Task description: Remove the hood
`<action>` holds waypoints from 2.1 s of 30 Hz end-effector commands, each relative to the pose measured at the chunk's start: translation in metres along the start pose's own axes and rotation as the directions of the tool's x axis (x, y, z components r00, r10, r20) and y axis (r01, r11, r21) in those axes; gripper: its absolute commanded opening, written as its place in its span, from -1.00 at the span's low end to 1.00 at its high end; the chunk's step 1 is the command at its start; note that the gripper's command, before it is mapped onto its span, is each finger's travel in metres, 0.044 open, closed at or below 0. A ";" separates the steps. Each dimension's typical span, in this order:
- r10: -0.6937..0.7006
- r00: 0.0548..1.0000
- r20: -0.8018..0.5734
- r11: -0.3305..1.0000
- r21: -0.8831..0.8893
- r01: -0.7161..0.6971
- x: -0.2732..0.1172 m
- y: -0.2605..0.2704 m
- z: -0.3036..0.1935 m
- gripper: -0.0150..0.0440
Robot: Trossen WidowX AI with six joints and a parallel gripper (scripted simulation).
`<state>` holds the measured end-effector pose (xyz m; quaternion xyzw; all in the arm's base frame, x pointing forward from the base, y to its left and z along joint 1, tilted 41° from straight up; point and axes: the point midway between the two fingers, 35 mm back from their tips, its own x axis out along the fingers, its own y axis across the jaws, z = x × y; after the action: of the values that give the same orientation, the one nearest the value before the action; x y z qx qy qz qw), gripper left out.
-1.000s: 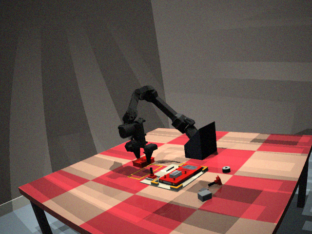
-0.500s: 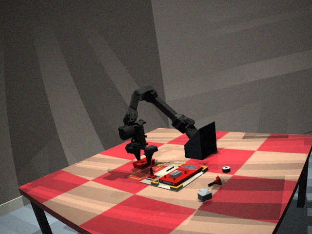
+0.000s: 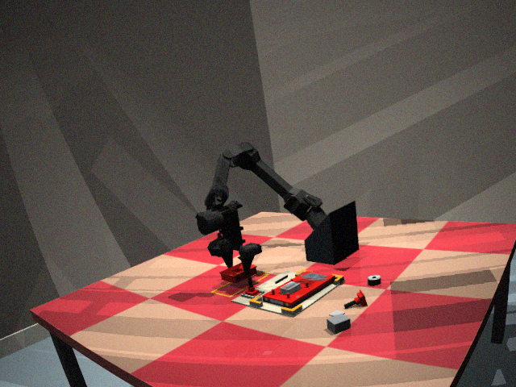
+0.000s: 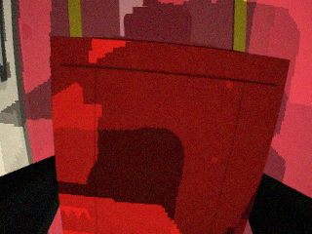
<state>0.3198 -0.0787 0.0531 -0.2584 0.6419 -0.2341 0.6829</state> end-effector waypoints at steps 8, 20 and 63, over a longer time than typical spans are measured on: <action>-0.007 1.000 -0.001 1.000 -0.006 0.007 0.006 -0.001 -0.001 -0.49; -0.007 1.000 -0.001 1.000 -0.006 0.007 0.011 -0.001 -0.001 -0.49; -0.004 1.000 0.000 1.000 0.000 0.004 0.024 -0.001 -0.001 0.75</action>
<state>0.3204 -0.0954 0.0352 -0.2600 0.6417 -0.2350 0.6822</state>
